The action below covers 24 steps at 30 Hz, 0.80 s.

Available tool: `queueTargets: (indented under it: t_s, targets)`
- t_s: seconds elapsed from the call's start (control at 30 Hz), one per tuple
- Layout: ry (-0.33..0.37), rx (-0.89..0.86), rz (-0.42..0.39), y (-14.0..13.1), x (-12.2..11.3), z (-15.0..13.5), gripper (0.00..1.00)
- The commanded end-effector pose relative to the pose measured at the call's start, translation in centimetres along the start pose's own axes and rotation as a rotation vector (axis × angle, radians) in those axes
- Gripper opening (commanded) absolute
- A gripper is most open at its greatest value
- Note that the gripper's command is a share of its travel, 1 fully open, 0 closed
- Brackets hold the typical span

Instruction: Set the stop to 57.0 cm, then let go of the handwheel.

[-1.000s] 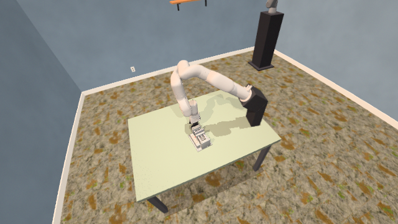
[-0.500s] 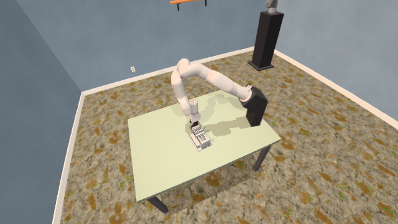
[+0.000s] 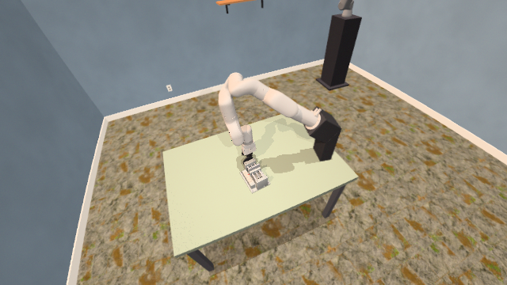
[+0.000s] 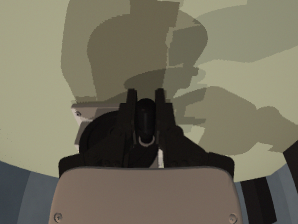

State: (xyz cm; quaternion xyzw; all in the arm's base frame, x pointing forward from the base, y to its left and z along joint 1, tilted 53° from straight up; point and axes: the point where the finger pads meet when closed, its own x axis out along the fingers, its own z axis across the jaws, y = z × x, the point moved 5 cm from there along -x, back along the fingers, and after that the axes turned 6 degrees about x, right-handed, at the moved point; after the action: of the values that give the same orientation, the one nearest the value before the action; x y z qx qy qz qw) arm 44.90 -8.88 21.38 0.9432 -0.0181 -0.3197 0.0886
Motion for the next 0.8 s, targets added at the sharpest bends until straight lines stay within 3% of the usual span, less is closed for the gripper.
queueTargets:
  t_s: [0.0,0.77]
  targets:
    - [0.0,0.0,0.001,0.0,-0.2,0.0,0.06]
    - [0.001,0.0,0.001,0.0,-1.4,-0.4,0.06]
